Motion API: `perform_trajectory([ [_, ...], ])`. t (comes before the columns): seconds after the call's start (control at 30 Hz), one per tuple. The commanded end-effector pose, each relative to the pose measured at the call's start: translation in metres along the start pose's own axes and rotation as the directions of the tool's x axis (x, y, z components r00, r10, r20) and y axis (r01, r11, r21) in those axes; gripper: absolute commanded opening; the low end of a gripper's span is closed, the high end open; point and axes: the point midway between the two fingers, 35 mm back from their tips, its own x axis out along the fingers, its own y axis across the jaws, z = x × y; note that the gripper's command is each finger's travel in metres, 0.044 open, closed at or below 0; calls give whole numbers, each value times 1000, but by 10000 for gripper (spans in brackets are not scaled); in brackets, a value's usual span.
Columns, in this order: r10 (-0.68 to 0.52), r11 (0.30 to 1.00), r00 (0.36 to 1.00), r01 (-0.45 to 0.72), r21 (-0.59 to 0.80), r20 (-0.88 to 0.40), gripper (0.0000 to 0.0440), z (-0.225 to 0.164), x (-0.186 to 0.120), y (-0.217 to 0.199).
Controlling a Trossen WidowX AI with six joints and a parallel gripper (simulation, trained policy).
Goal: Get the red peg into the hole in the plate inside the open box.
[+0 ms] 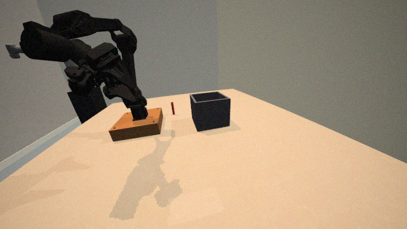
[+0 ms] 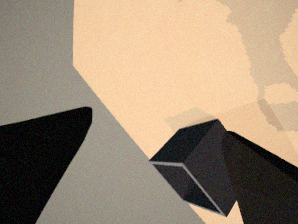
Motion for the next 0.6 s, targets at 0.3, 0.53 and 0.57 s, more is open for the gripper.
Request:
perform_trajectory([
  [0.3, -113, 989, 992, 108, -100, -52, 440, -42, 27, 13],
  [0.53, -176, 960, 982, 157, -232, -67, 440, -87, 47, 22],
  [0.57, -184, 954, 980, 161, -251, -70, 440, -94, 50, 23],
])
